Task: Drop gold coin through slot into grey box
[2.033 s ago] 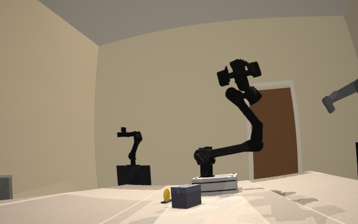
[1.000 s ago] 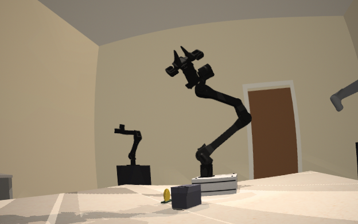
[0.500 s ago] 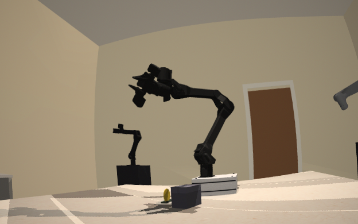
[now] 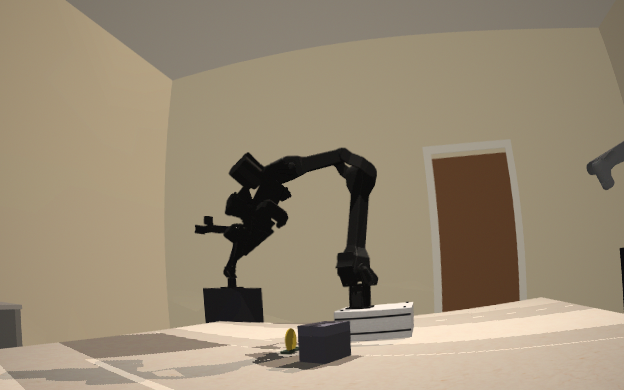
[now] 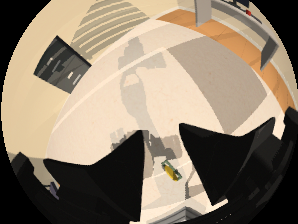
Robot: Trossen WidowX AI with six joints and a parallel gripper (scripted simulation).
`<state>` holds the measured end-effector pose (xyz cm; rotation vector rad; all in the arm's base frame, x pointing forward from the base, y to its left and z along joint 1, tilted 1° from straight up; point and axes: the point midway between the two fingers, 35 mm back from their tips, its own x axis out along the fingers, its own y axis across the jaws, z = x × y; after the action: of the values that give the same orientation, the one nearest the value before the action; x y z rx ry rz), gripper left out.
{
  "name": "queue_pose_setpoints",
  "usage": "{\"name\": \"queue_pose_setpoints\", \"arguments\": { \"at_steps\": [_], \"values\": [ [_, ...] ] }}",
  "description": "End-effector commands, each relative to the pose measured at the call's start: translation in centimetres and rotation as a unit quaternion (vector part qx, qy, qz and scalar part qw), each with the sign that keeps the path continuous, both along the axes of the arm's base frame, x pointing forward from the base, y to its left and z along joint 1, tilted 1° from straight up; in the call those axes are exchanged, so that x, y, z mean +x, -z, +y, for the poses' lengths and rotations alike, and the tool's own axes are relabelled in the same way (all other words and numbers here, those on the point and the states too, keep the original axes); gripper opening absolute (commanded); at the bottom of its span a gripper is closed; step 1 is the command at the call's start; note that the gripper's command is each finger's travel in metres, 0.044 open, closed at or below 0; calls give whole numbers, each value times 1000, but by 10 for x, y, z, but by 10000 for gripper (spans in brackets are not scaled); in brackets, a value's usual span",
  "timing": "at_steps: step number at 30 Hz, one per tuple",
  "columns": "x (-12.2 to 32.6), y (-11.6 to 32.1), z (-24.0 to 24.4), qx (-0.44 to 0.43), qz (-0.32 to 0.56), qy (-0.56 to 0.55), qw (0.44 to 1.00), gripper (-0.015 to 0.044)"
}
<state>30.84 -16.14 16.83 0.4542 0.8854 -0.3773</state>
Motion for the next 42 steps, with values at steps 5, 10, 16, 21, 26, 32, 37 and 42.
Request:
{"name": "queue_pose_setpoints", "arguments": {
  "at_steps": [5, 10, 16, 21, 26, 32, 37, 42],
  "values": [
    [-44, 85, 57, -24, 281, -255, 925, 161],
    [-56, 90, 64, -24, 304, -281, 910, 161],
    [-56, 101, 65, -24, 303, -281, 910, 161],
    [-57, 125, 67, -24, 304, -281, 910, 161],
    [-58, 139, 66, -24, 304, -281, 910, 161],
    [-58, 144, 66, -24, 304, -281, 910, 161],
    [-57, 153, 66, -24, 304, -281, 910, 161],
    [-57, 161, 66, -24, 304, -281, 910, 161]
  ]
}}
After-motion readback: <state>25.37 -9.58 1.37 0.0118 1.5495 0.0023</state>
